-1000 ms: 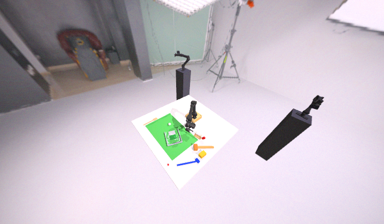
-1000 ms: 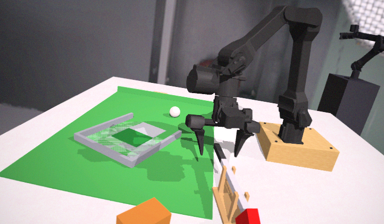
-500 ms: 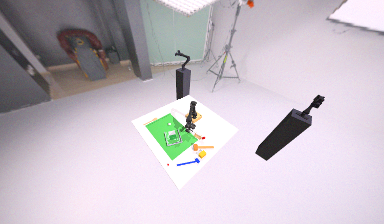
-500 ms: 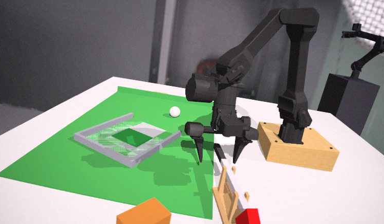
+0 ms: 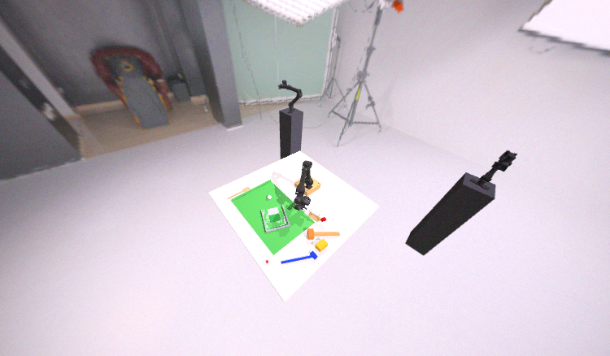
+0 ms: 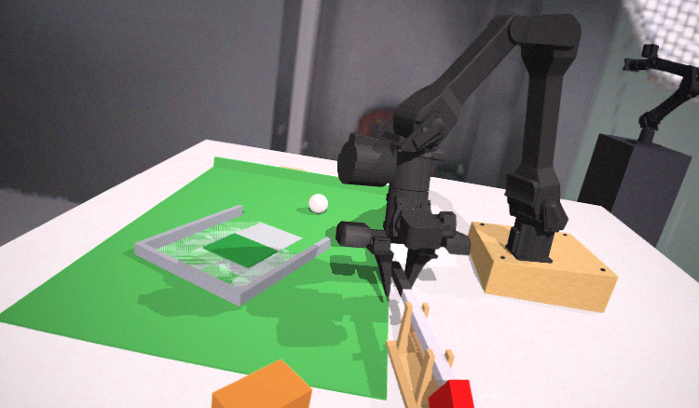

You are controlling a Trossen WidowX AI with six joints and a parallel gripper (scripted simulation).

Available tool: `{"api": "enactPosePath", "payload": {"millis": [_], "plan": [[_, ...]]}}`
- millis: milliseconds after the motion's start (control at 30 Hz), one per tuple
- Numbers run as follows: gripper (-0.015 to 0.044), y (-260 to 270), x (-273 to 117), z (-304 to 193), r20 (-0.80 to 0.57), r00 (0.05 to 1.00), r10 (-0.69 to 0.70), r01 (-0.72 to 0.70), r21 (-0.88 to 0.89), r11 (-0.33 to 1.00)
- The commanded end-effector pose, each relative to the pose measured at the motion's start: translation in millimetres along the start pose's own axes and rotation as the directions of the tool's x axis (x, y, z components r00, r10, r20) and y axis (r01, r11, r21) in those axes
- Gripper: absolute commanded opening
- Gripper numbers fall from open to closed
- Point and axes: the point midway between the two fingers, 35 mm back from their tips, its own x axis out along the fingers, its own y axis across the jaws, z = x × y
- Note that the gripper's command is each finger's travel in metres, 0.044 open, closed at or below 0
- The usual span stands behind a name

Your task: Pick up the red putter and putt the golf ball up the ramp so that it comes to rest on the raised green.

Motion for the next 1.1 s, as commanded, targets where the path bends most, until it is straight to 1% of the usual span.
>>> {"api": "enactPosePath", "payload": {"millis": [0,67,200,300,700,767,900,933,1067], "plan": [[0.0013,0,0,0,0.000,1.000,0.000,0.000,0.000,1.000],[0.0000,0,0,0,0.000,1.000,0.000,0.000,0.000,1.000],[0.0000,0,-1,0,0.000,1.000,0.000,0.000,0.000,1.000],[0.0000,-2,-10,3,0.000,1.000,0.000,0.000,0.000,1.000],[0.0000,-2,-87,24,0.001,1.000,0.000,0.000,0.000,1.000],[0.0000,-1,-94,26,0.001,1.000,0.000,0.000,0.000,1.000],[0.0000,0,-97,26,0.001,1.000,0.000,0.000,0.000,1.000],[0.0000,-2,-89,22,-0.008,1.000,-0.001,0.001,0.002,1.000],[0.0000,-7,-96,6,-0.027,1.000,-0.007,0.010,0.115,0.993]]}}
